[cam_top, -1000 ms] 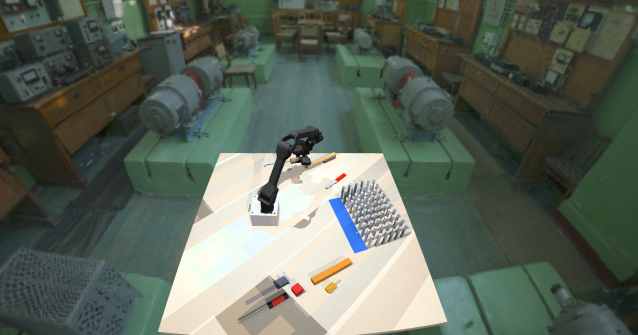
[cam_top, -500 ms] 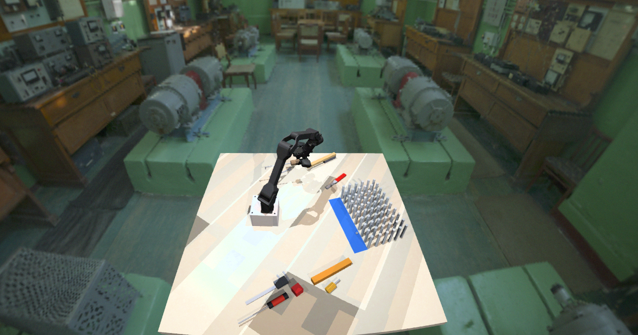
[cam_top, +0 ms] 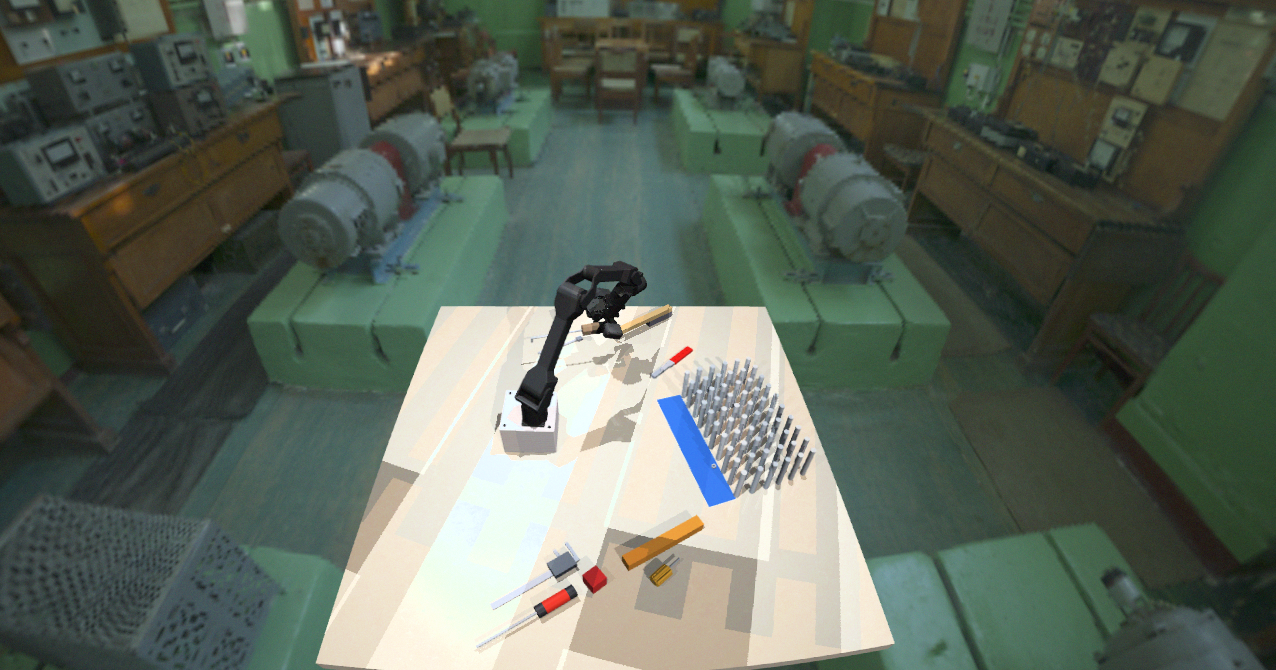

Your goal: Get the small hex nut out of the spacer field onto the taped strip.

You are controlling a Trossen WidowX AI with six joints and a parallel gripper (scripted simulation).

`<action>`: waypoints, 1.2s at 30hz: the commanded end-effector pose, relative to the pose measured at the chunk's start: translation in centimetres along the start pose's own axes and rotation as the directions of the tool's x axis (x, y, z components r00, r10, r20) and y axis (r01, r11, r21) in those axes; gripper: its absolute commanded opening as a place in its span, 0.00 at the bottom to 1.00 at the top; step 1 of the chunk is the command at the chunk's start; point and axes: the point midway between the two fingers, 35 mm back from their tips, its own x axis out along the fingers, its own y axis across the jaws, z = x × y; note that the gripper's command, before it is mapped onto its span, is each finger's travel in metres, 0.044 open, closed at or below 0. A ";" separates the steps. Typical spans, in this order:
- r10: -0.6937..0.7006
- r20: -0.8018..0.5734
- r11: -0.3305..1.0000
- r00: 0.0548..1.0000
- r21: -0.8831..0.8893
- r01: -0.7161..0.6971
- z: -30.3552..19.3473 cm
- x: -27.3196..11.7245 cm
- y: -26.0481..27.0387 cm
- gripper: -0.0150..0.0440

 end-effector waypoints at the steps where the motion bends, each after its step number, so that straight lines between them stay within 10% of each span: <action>1: 0.000 0.011 1.000 1.000 0.000 0.000 -0.1 0.7 0.2 0.25; 36: 0.000 0.011 1.000 1.000 0.000 0.000 -1.6 4.4 1.4 0.25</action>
